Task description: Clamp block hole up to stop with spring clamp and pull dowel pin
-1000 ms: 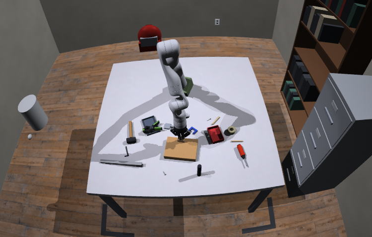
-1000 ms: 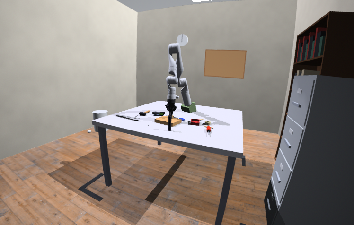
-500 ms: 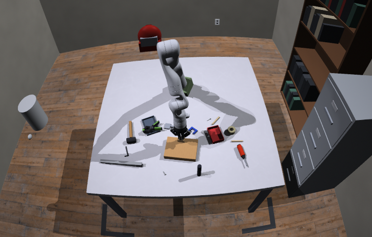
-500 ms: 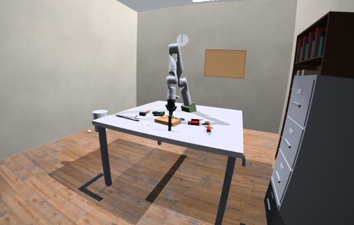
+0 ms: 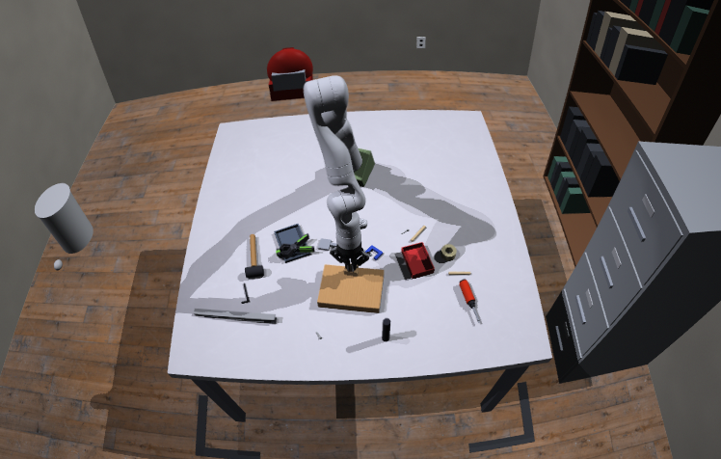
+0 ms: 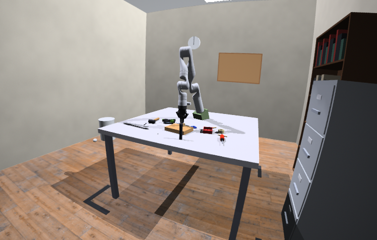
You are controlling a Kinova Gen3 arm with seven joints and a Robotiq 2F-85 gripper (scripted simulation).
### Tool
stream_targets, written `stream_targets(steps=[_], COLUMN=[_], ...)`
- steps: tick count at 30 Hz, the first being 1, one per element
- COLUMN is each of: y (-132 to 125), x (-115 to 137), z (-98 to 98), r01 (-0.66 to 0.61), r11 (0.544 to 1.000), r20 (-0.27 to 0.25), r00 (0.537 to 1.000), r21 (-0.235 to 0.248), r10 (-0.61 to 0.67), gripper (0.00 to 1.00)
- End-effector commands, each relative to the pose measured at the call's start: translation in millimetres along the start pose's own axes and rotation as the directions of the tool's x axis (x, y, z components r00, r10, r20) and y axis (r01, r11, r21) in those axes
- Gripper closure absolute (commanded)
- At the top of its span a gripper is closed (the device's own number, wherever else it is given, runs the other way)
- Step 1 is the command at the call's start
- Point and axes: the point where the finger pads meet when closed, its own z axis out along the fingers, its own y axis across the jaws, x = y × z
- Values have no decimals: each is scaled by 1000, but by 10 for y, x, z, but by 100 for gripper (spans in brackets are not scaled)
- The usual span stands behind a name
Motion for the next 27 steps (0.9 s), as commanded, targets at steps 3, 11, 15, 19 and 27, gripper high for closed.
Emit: stream_targets(steps=[3, 11, 15, 19, 27], y=[2, 2, 2, 2, 3], x=[-4, -4, -4, -4, -4], z=[-13, -30, -34, -35, -35], r01=[0, 0, 0, 0, 0], r11=[1000, 1000, 1000, 1000, 1000], r20=[1, 1, 1, 1, 1], r00=[1000, 1000, 1000, 1000, 1000], r21=[-1, -1, -1, -1, -1], r10=[0, 0, 0, 0, 0], gripper=[90, 90, 90, 90, 90])
